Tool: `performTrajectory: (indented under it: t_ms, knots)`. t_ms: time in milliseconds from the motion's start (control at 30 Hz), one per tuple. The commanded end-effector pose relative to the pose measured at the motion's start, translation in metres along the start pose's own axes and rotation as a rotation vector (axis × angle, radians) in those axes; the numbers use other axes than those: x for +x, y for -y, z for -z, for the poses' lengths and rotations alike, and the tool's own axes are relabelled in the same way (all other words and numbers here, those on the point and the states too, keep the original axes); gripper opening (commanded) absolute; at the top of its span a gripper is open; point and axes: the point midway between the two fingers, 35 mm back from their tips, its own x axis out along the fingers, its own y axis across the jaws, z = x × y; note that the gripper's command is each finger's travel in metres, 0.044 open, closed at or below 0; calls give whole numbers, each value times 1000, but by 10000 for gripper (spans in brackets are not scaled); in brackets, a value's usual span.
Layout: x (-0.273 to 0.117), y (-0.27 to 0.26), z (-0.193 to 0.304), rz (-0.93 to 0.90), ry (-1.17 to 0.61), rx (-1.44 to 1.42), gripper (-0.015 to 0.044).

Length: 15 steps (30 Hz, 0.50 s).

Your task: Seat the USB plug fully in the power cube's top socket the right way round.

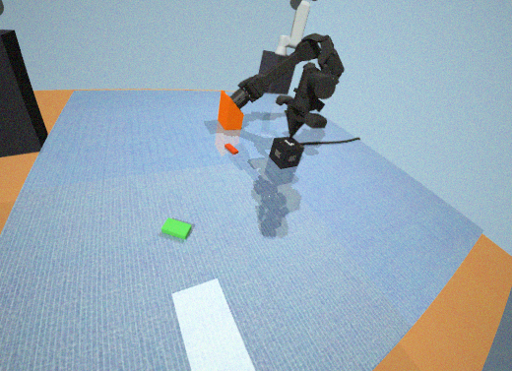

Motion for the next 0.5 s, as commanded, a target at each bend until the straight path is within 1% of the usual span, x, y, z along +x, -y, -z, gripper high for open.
performTrajectory:
  t_ms: [0, 467]
  knots:
    - [1, 0, 0, 1, 3, 3, 0]
    - [3, 0, -1, 1, 3, 3, 0]
